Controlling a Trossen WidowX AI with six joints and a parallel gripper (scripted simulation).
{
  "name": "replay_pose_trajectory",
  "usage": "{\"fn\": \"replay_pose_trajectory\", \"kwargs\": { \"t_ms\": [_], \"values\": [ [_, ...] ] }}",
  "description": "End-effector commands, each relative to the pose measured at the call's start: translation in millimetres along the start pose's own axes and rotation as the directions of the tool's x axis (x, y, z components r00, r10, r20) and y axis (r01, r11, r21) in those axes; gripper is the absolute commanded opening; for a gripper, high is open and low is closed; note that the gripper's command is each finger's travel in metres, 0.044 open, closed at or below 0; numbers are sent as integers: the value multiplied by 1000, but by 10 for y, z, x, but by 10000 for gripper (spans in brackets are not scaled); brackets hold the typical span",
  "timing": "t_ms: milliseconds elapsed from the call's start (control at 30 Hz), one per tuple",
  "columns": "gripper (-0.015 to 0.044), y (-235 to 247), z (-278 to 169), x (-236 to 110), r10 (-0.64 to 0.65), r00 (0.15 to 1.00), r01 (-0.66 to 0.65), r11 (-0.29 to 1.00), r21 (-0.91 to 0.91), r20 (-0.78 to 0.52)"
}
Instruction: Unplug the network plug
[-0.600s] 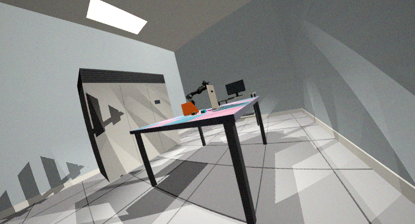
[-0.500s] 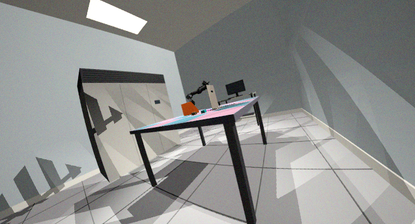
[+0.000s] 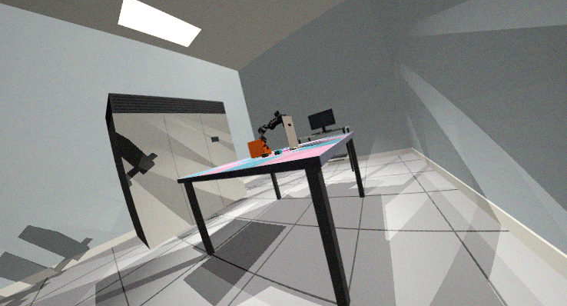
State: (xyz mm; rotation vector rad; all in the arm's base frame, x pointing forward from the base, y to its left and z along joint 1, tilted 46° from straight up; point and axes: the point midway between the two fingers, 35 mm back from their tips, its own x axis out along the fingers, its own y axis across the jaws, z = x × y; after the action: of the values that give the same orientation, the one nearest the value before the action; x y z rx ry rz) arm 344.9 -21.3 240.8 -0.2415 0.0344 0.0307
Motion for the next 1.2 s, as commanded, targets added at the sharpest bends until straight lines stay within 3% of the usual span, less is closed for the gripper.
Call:
{"fn": "replay_pose_trajectory", "kwargs": {
  "t_ms": [0,700,967,1167],
  "values": [
    [156,-11,-303,24,14,999,-16,997,-73,-32],
    [156,-34,-1527,-356,55,988,-112,902,-418,-145],
    [156,30,-1790,-621,71,982,-152,845,-513,-175],
    [156,39,-1789,-522,67,982,-149,847,-510,-175]
  ]
}}
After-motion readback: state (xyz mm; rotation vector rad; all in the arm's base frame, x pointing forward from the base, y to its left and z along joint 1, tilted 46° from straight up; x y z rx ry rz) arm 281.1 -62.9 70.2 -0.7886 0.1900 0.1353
